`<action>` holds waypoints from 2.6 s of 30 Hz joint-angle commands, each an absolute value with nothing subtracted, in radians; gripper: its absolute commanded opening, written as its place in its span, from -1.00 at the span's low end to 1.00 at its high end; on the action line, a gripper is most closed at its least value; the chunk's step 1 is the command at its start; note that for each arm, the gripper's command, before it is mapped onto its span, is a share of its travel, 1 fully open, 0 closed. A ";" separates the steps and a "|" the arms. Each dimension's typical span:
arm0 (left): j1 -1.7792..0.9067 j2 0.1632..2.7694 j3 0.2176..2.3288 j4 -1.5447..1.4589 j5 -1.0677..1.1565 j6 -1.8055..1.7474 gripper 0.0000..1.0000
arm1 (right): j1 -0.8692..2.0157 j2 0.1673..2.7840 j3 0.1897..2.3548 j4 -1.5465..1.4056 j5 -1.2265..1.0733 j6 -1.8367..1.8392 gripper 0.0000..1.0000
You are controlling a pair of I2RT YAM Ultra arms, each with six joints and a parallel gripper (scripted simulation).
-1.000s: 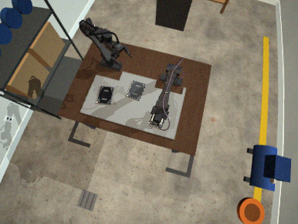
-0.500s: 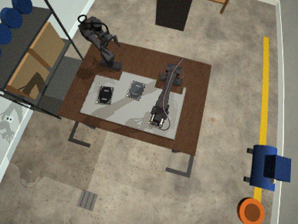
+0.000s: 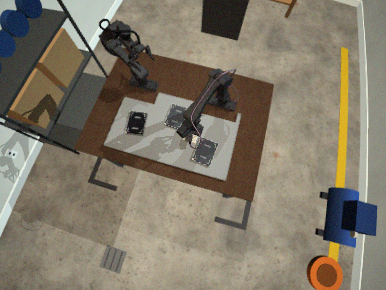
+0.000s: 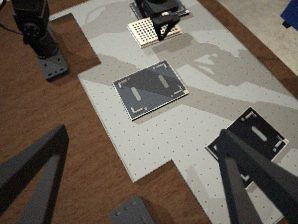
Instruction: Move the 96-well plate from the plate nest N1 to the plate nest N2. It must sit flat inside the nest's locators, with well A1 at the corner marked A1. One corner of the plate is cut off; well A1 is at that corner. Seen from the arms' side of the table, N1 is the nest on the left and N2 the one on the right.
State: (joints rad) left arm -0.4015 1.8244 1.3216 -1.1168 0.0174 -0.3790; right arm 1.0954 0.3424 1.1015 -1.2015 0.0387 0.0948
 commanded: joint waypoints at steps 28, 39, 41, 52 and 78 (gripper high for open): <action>-0.902 1.841 1.401 -1.138 0.016 -0.888 0.60 | 1.105 0.331 1.117 -1.230 0.048 0.098 1.00; -0.898 1.844 1.362 -1.068 -0.009 -0.904 0.60 | 1.105 0.331 1.117 -1.230 0.048 0.098 1.00; -0.898 1.844 1.361 -1.068 -0.009 -0.904 0.60 | 1.105 0.331 1.117 -1.230 0.048 0.098 1.00; -0.916 1.830 1.321 -1.040 0.012 -0.895 0.60 | 1.105 0.331 1.117 -1.230 0.048 0.098 1.00; -0.924 1.818 1.339 -1.037 0.015 -0.894 0.60 | 1.105 0.331 1.117 -1.230 0.048 0.098 1.00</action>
State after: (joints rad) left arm -0.9192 1.8538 1.3106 -1.0473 0.0116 -0.8948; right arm 1.1007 0.3424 1.1015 -1.2045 0.0456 0.0971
